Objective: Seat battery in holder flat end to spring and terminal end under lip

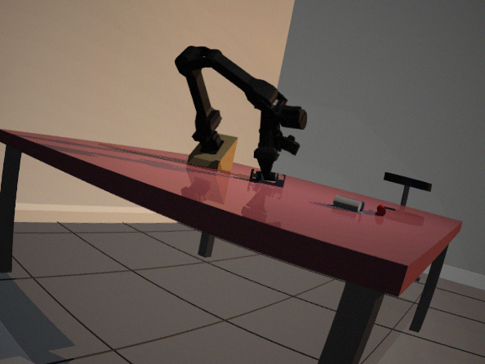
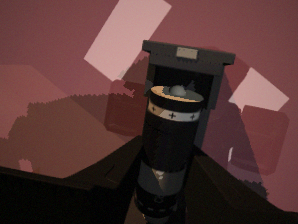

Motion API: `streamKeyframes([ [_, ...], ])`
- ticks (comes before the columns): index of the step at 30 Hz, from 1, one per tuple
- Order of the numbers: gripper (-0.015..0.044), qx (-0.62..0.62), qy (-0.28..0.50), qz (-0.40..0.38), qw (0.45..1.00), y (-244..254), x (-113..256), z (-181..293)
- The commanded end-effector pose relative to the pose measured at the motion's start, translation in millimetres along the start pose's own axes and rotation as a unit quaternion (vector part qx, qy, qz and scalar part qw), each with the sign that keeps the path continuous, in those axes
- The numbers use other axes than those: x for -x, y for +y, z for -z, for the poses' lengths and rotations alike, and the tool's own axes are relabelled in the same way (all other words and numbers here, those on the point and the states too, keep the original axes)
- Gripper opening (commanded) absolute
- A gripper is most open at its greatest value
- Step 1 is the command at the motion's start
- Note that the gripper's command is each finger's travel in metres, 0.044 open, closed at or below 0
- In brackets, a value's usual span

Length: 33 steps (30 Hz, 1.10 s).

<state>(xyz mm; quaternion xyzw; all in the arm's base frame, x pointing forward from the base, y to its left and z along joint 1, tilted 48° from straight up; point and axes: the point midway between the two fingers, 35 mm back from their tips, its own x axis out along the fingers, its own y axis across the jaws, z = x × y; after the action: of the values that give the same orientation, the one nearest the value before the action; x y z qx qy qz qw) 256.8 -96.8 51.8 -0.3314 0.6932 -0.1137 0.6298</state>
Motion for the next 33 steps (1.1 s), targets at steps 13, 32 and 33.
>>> streamKeyframes([
  [13,0.0084,-0.003,0.048,-0.001,0.999,-2,-2,-1],
  [32,0.0084,-0.004,0.056,-0.005,0.998,-3,-4,-14],
  [33,0.0084,-0.004,0.056,-0.006,0.998,-3,-4,-15],
])
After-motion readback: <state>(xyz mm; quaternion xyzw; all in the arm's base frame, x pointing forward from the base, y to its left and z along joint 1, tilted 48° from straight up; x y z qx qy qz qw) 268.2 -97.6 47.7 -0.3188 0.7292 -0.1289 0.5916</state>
